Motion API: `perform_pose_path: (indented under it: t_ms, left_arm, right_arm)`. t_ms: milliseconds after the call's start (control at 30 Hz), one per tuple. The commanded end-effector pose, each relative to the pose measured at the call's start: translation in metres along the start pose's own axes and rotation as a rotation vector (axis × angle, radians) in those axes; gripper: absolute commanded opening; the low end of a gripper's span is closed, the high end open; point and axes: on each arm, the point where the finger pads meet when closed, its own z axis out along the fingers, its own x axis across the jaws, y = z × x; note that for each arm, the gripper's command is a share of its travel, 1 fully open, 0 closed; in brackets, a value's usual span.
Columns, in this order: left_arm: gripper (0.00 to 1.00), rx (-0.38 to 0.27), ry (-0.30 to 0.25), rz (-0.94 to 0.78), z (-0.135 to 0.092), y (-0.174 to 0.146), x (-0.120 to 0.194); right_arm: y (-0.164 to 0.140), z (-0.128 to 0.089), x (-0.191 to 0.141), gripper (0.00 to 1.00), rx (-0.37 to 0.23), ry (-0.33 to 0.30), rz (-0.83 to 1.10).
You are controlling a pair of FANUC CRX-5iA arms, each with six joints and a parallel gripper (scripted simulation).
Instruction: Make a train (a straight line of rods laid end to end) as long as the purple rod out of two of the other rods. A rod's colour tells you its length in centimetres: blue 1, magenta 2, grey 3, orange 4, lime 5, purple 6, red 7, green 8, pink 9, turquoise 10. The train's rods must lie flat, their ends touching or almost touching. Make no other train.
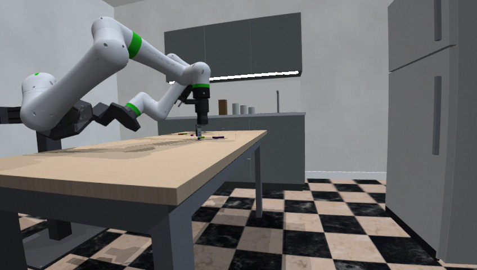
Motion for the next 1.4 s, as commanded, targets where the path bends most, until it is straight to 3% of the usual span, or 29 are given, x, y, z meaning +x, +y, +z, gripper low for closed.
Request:
perform_pose_path:
  t_ms: [0, 1367]
  left_arm:
    - [1.00, -0.001, 0.000, 0.000, -0.001, 0.000, 0.000]
    - [1.00, -0.001, 0.000, 0.000, -0.001, 0.000, 0.000]
  right_arm:
    - [0.001, -0.001, 0.000, 0.54, -0.002, 0.000, 0.000]
    - [0.001, 0.013, 0.000, 0.54, -0.002, 0.000, 0.000]
